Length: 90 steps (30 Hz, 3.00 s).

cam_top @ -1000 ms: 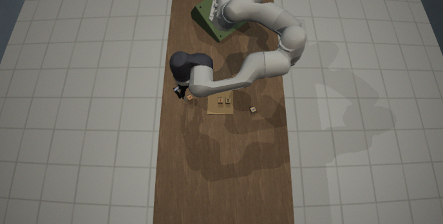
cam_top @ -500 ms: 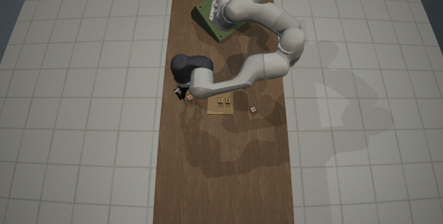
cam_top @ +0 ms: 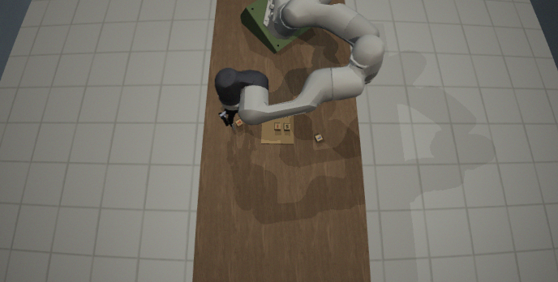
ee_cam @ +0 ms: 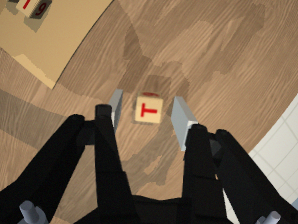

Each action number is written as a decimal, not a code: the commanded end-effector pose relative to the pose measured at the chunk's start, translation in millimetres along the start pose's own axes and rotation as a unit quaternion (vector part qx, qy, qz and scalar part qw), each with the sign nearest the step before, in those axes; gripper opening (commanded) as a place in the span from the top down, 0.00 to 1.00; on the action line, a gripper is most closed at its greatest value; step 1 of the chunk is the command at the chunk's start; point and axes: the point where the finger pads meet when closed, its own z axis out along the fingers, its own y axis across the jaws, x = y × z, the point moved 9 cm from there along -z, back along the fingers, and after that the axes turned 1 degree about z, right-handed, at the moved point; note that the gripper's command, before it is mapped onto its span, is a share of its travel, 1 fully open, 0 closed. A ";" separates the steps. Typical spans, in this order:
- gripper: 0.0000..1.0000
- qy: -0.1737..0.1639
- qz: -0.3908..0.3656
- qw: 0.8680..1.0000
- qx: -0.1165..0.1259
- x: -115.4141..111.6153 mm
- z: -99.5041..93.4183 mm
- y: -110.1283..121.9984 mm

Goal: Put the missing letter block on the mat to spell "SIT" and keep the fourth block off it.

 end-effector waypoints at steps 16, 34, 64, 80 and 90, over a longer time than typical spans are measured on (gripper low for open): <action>0.63 0.000 -0.002 1.000 -0.002 0.0 0.3 1.2; 0.75 0.000 -0.002 1.000 -0.002 0.0 0.3 1.2; 0.87 0.000 -0.002 1.000 -0.002 0.0 0.3 1.2; 0.87 0.000 -0.002 1.000 -0.002 0.0 -6.0 1.2; 0.87 0.000 -0.002 1.000 -0.002 0.1 -56.1 1.1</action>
